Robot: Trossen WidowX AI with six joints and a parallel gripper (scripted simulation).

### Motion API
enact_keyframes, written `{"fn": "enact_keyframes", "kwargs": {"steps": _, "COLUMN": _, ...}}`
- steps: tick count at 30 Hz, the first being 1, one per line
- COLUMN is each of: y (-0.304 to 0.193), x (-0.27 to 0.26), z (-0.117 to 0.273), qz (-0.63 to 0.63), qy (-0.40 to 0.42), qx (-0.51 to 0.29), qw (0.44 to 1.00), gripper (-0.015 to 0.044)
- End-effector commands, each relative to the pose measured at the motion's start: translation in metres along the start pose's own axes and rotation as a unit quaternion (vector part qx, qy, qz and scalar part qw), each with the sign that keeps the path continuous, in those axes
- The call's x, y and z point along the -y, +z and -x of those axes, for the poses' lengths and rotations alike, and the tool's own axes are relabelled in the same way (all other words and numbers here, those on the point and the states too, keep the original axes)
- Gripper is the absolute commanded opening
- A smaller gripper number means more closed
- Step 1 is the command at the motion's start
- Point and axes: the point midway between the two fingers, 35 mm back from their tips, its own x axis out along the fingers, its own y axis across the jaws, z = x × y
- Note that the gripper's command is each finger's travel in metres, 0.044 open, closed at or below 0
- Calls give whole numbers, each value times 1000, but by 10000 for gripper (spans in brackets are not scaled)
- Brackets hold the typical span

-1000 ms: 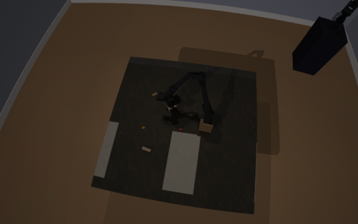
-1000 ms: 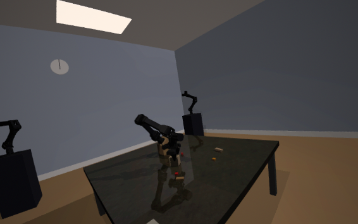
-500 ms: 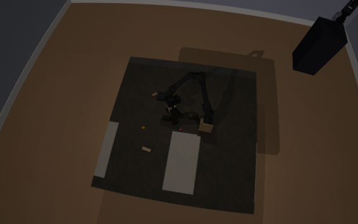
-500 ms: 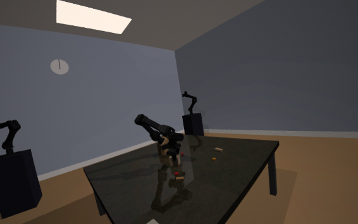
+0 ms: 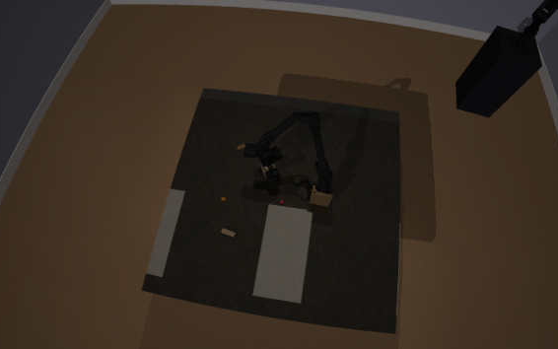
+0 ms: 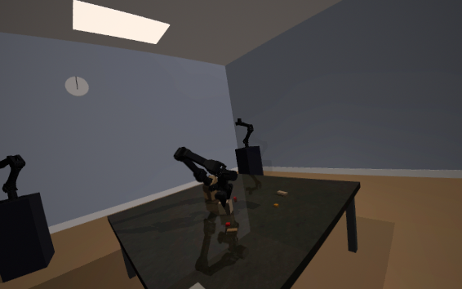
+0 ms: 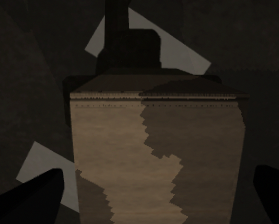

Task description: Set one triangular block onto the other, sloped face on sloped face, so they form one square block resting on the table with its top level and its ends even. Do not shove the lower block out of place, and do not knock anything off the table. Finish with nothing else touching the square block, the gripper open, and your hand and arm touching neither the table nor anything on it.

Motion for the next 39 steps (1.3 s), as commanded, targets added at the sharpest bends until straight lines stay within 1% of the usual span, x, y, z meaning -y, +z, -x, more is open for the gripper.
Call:
{"fn": "enact_keyframes", "kwargs": {"steps": 1, "y": -8, "x": -3, "z": 44, "qz": -3, "qy": 3, "qx": -12, "qw": 1000, "gripper": 440}}
{"fn": "enact_keyframes", "kwargs": {"steps": 4, "y": -3, "x": -1, "z": 90, "qz": -3, "qy": 4, "qx": -11, "qw": 1000, "gripper": 440}}
{"fn": "enact_keyframes", "kwargs": {"steps": 6, "y": -1, "x": -1, "z": 101, "qz": -3, "qy": 5, "qx": -10, "qw": 1000, "gripper": 440}}
{"fn": "enact_keyframes", "kwargs": {"steps": 12, "y": -1, "x": -1, "z": 101, "qz": -3, "qy": 5, "qx": -10, "qw": 1000, "gripper": 440}}
{"fn": "enact_keyframes", "kwargs": {"steps": 13, "y": -3, "x": -1, "z": 95, "qz": 0, "qy": 8, "qx": -13, "qw": 1000, "gripper": 440}}
{"fn": "enact_keyframes", "kwargs": {"steps": 39, "y": -3, "x": -1, "z": 95, "qz": 0, "qy": 8, "qx": -13, "qw": 1000, "gripper": 440}}
